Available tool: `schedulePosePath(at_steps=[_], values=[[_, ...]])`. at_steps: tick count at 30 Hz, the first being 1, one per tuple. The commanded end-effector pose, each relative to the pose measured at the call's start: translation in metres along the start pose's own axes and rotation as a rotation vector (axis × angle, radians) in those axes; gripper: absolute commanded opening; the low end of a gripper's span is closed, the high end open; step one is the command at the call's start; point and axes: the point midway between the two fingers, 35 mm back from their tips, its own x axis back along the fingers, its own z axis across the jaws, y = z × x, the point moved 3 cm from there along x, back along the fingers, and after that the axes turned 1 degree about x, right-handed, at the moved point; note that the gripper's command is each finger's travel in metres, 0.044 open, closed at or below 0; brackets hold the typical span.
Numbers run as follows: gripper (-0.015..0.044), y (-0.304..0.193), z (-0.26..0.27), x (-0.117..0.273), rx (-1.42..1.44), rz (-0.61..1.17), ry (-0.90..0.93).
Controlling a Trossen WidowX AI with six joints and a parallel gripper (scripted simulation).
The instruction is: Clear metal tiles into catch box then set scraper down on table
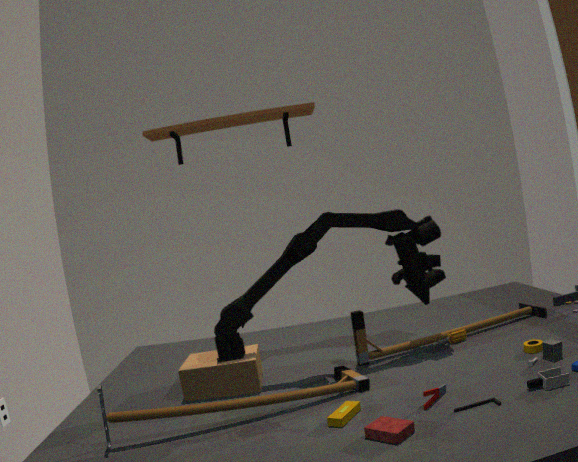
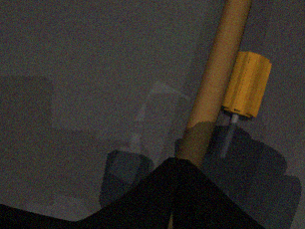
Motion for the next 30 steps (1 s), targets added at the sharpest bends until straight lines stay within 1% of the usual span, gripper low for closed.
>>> schedulePosePath(at_steps=[1,9,12,25,26,30], values=[[0.0000,0.000,0.000,0.000,0.000,0.000,0.000],[0.0000,0.000,0.000,0.000,0.000,0.000,0.000],[0.0079,0.001,0.000,0.006,-0.002,-0.010,-0.004],[0.0420,0.002,0.001,0.053,-0.019,-0.100,-0.042],[0.0440,0.002,0.001,0.057,-0.020,-0.106,-0.045],[0.0440,0.001,0.002,0.071,-0.026,-0.134,-0.056]])
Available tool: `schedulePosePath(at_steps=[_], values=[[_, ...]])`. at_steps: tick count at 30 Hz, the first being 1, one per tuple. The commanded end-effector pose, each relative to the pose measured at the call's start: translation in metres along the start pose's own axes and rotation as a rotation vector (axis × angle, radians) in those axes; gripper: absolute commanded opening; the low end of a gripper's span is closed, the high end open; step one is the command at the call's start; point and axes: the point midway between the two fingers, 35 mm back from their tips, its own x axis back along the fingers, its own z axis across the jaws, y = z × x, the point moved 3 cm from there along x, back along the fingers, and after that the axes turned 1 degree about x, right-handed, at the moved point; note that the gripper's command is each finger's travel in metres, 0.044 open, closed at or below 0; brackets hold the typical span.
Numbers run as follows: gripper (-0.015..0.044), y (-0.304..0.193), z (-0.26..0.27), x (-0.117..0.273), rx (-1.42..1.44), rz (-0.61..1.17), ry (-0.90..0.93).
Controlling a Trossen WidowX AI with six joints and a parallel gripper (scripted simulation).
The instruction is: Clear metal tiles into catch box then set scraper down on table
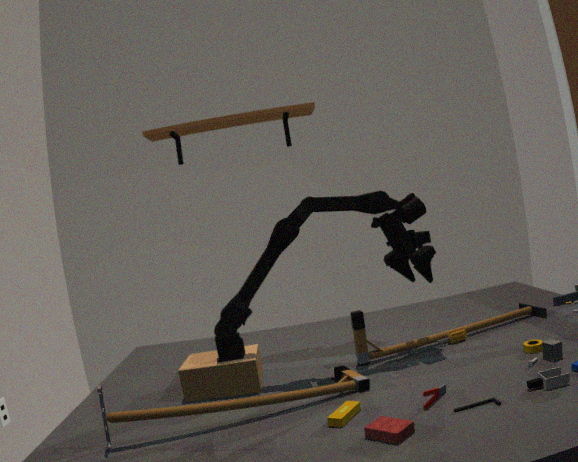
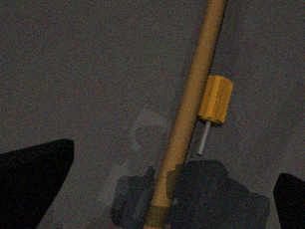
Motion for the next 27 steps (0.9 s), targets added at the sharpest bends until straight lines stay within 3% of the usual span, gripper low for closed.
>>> schedulePosePath(at_steps=[1,27], values=[[0.0440,0.000,0.000,0.010,-0.010,-0.019,-0.012],[0.0440,-0.010,0.002,0.099,-0.050,-0.199,-0.080]])
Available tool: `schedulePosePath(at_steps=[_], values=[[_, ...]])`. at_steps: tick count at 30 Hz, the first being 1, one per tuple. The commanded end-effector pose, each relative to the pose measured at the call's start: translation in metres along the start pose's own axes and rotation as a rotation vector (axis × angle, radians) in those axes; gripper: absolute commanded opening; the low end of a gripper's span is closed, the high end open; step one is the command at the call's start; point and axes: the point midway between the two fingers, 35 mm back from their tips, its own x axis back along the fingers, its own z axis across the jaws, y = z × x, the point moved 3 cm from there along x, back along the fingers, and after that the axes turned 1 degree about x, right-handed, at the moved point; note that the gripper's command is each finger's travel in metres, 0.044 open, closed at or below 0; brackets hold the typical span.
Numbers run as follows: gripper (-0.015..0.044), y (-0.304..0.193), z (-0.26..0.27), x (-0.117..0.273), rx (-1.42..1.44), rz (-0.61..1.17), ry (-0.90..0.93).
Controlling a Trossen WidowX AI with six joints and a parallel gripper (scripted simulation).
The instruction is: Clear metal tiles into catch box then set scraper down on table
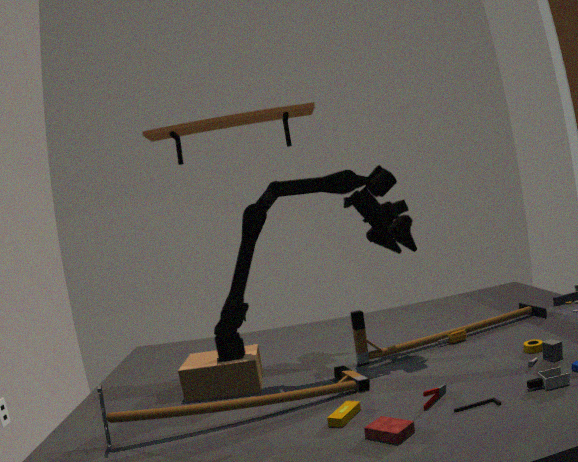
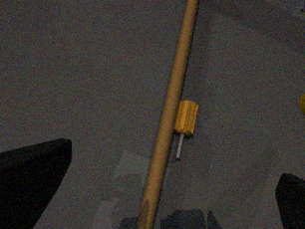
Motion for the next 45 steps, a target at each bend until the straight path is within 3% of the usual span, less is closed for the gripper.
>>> schedulePosePath(at_steps=[1,45], values=[[0.0440,-0.002,-0.001,0.010,-0.011,-0.019,-0.011],[0.0440,-0.041,0.001,0.138,-0.093,-0.330,-0.107]])
